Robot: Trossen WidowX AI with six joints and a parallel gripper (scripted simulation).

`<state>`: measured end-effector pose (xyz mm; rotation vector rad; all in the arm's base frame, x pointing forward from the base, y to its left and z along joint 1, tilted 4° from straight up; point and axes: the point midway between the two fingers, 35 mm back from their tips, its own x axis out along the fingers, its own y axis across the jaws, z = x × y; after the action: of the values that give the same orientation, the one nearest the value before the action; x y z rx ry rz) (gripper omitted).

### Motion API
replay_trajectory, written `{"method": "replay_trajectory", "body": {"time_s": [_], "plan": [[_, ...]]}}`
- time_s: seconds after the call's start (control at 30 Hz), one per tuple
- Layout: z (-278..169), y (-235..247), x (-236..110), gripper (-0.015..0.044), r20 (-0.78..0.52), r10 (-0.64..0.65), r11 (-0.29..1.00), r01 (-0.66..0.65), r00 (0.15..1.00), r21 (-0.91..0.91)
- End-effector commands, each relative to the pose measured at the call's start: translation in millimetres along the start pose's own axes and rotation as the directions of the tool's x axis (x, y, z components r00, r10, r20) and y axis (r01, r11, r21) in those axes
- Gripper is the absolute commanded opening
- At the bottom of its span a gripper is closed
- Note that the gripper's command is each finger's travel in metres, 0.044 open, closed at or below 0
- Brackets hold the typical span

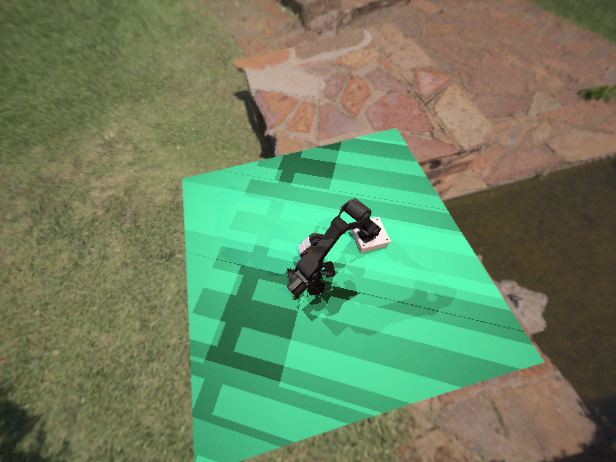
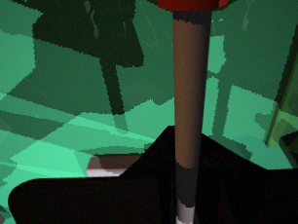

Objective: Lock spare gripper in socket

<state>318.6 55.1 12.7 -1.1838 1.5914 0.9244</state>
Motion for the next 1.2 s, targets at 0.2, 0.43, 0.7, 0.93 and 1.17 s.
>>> {"method": "replay_trajectory", "body": {"time_s": [0.2, 0.43, 0.7, 0.93, 1.17], "plan": [[-7.4, -1.1, -2.5, 0.0000, 0.006, 0.001, 1.000, -0.001, 1.000, 0.000], [-13.1, -1.6, -1.1, 0.0000, 0.007, 0.003, 1.000, -0.003, 1.000, 0.000], [-18.0, -0.9, 1.1, 0.0000, 0.007, 0.004, 1.000, -0.004, 1.000, -0.001], [-21.8, -1.2, 1.5, 0.0000, 0.007, 0.006, 1.000, -0.006, 1.000, -0.001], [-26.1, -1.4, 3.0, 0.0000, 0.008, 0.007, 1.000, -0.007, 1.000, -0.001]]}}
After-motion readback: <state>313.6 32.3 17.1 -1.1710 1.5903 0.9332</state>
